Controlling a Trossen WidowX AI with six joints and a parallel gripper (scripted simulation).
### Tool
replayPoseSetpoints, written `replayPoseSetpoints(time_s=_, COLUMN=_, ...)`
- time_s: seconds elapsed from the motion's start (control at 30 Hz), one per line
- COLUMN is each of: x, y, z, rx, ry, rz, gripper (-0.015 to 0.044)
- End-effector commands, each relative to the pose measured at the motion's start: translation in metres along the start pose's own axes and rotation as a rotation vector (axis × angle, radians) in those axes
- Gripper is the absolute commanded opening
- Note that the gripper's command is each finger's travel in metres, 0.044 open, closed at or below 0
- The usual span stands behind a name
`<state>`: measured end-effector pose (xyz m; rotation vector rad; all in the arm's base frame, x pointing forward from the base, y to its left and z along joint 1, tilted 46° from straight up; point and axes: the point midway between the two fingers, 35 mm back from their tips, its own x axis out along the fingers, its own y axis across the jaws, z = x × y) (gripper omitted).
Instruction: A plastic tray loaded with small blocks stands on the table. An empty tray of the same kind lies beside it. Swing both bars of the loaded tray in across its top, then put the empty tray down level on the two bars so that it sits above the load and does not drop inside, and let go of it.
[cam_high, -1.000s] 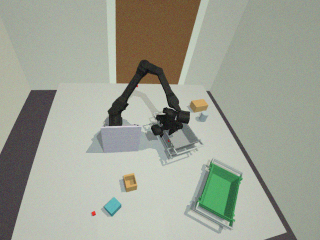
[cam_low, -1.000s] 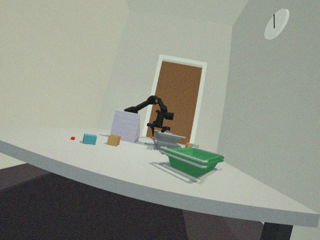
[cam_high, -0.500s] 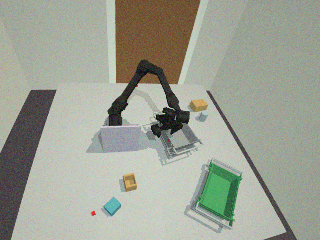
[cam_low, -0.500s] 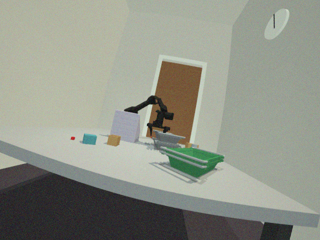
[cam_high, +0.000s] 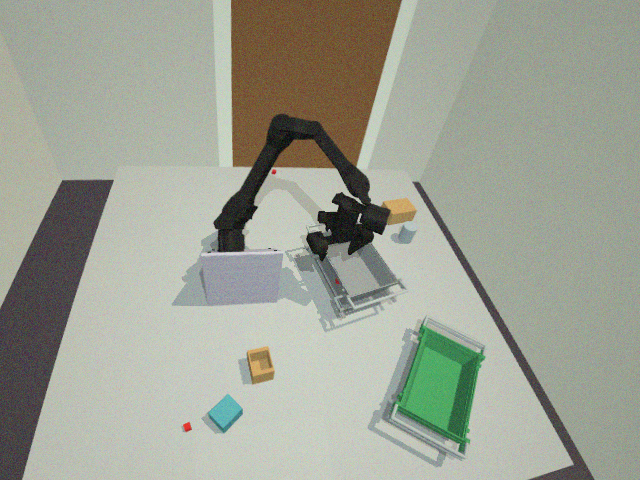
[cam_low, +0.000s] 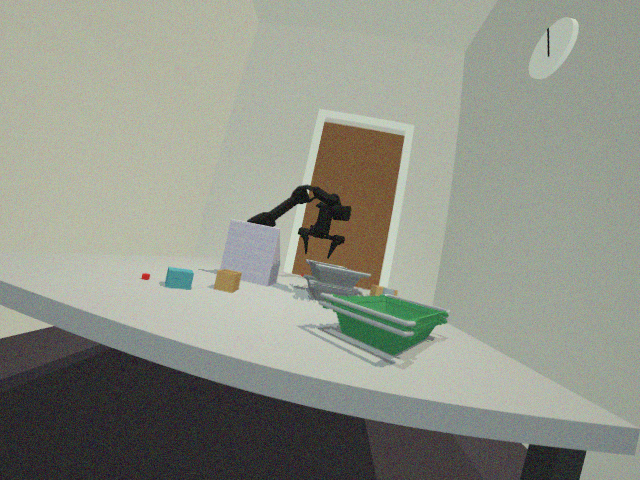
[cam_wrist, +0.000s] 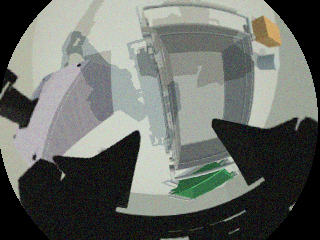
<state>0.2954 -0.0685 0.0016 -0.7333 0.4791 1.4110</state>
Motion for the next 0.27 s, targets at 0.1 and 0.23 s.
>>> replayPoseSetpoints(time_s=0.1, x=-0.035, y=0.001, z=0.004, rx=-0.010, ry=0.003, rz=-0.001, gripper=0.0440)
replayPoseSetpoints(time_s=0.23, x=-0.035, y=0.011, z=0.004, rx=-0.009, ry=0.003, rz=0.000, gripper=0.0440)
